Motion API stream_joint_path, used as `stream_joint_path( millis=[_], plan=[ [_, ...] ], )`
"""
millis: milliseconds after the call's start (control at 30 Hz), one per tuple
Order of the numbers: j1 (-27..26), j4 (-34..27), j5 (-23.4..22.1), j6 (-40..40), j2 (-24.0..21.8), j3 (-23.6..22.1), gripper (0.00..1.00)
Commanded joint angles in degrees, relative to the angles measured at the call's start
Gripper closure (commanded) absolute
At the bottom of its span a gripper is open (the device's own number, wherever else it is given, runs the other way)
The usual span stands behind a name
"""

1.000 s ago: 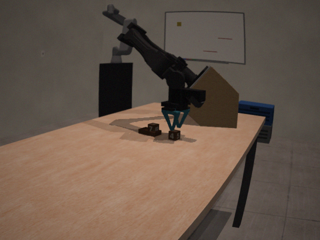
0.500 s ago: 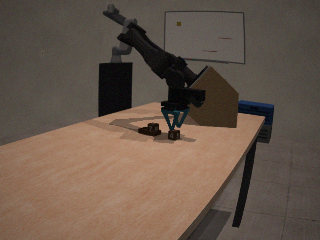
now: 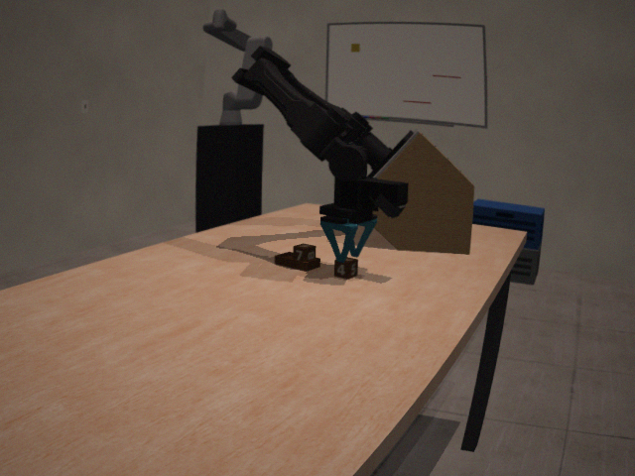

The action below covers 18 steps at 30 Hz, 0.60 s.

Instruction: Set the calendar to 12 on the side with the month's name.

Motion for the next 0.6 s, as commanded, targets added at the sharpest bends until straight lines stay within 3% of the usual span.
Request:
stream_joint_path(
  millis=[0, 567],
  plan=[
    [0.59, 2.04, -0.41, -1.34, 0.15, 0.11, 0.53],
    [-1.62, 8.19, -0.62, -5.50, 1.44, -2.07, 0.53]
  ],
)
